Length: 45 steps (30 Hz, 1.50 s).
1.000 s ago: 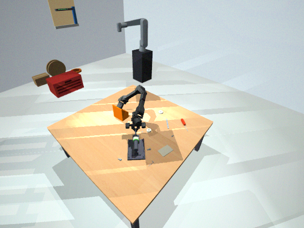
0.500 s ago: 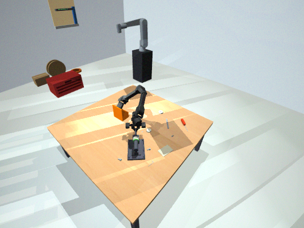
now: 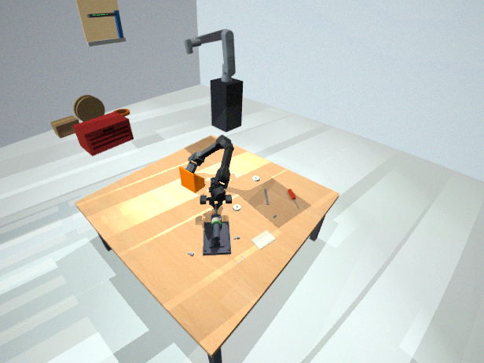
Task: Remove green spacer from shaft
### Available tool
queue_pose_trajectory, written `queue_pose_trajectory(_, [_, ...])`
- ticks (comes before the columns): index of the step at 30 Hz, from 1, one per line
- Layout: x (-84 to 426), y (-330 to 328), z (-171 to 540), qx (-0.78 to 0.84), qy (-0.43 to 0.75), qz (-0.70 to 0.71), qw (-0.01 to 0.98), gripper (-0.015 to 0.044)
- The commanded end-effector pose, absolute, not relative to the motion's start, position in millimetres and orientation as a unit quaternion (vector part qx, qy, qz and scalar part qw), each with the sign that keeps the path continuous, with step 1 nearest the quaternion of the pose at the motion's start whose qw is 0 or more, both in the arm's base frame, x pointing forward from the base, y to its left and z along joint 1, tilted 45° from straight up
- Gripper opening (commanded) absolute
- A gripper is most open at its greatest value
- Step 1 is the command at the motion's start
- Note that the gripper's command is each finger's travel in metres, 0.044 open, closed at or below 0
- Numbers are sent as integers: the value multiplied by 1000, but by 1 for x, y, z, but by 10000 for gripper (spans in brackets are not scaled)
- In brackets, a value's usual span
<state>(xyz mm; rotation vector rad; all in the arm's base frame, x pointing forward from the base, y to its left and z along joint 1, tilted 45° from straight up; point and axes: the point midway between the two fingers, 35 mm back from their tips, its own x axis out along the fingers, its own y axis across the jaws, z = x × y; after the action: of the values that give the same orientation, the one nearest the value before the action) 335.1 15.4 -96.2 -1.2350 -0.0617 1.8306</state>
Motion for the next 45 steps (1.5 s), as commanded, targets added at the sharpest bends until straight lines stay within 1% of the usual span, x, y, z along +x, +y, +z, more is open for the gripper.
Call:
queue_pose_trajectory(1, [334,16,-95,-498,-25,740,451,0])
queue_pose_trajectory(45, [332,17,-94,-499,-25,740,450,0])
